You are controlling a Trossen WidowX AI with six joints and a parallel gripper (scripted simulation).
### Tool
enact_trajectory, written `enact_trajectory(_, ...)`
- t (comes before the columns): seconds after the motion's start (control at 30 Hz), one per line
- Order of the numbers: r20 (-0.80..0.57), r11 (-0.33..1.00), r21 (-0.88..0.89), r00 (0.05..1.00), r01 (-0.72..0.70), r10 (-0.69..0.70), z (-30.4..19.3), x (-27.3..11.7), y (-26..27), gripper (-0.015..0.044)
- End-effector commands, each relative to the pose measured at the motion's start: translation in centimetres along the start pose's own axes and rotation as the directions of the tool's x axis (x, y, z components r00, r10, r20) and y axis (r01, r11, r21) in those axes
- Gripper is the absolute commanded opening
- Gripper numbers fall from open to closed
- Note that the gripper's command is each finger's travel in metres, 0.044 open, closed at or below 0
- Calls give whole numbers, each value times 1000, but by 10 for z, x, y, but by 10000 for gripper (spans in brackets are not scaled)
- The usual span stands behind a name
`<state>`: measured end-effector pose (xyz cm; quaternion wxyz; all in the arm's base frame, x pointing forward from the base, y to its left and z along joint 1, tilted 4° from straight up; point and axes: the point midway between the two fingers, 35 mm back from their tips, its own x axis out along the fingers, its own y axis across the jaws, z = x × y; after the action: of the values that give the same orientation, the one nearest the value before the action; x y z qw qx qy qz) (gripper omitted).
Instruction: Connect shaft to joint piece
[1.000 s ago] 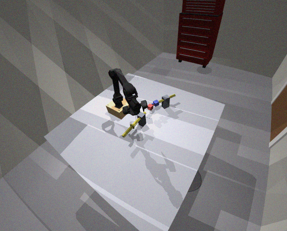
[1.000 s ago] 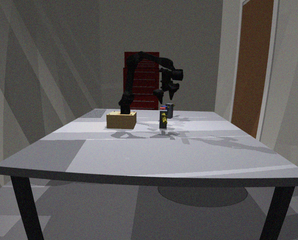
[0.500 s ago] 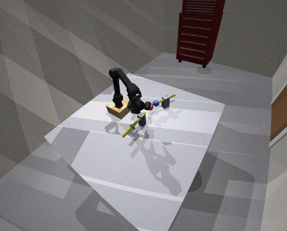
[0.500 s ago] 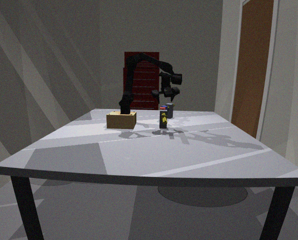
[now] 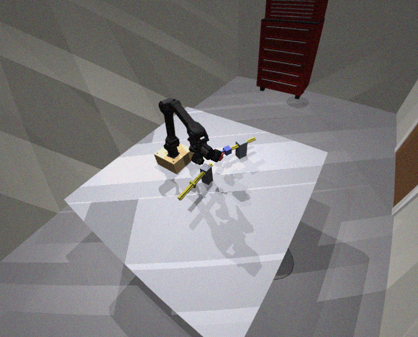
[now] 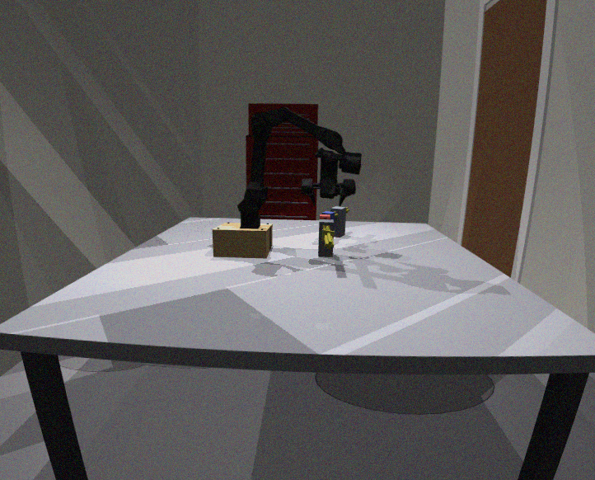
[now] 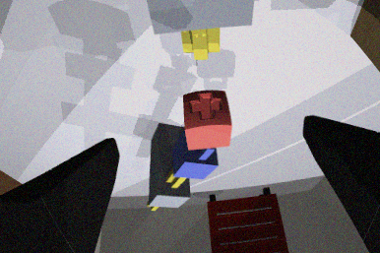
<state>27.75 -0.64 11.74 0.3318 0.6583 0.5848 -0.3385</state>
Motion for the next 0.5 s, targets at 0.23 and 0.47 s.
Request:
enact_trajectory(0.23,50,986,-167,999,-9,18,20,-9,5,440)
enact_trajectory(0.47,128,923,-385,991,17,35,48,-23,12,440)
